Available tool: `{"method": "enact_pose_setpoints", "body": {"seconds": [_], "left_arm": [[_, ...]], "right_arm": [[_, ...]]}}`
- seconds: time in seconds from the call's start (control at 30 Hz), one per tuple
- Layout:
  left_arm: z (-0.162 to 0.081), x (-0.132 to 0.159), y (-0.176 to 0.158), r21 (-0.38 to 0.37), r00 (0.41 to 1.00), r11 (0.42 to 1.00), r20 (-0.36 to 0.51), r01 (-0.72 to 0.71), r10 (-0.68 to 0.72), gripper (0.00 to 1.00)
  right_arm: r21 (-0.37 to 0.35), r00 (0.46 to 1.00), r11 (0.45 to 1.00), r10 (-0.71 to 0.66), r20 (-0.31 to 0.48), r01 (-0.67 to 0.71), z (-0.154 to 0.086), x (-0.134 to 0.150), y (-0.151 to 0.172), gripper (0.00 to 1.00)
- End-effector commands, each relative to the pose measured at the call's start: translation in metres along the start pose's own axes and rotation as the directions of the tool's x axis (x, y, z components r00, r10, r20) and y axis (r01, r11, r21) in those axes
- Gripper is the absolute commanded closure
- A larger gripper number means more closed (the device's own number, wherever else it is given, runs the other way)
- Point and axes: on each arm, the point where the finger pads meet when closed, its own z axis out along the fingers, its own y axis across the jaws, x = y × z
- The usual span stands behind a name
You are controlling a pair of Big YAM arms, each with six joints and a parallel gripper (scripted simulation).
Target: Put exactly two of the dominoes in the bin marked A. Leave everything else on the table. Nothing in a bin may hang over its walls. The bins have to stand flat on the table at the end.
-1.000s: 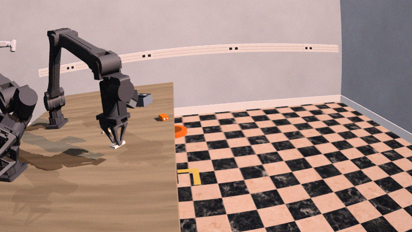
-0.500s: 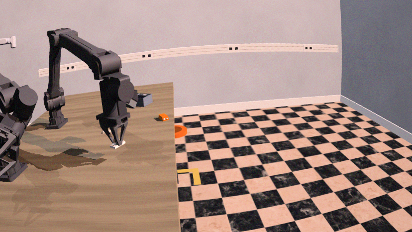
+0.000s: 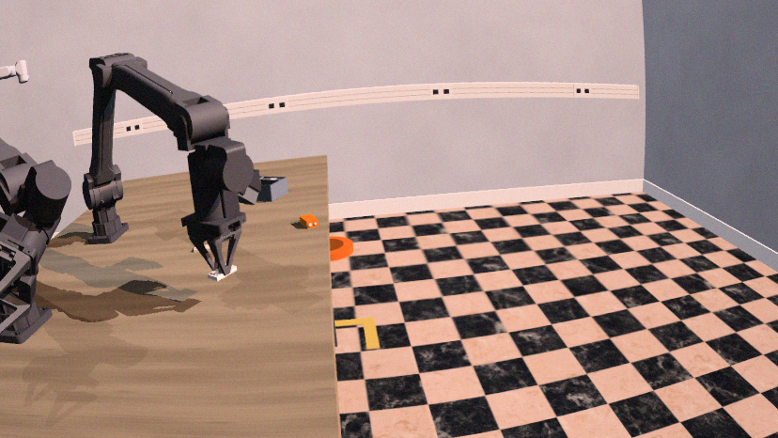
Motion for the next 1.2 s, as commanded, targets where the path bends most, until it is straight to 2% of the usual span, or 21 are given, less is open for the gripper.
{"method": "enact_pose_setpoints", "body": {"seconds": [0.0,1.17], "left_arm": [[-0.0160,0.0034,-0.0124,0.033,1.000,0.999,-0.006,0.001,-0.001,0.80],[-0.0117,0.0077,-0.0180,0.026,1.000,1.000,-0.005,0.003,-0.002,0.80]], "right_arm": [[0.000,1.000,1.000,0.009,0.006,-0.009,0.0008,-0.0023,0.0029,0.00],[0.000,1.000,1.000,0.009,0.006,-0.009,0.0008,-0.0023,0.0029,0.00]]}}
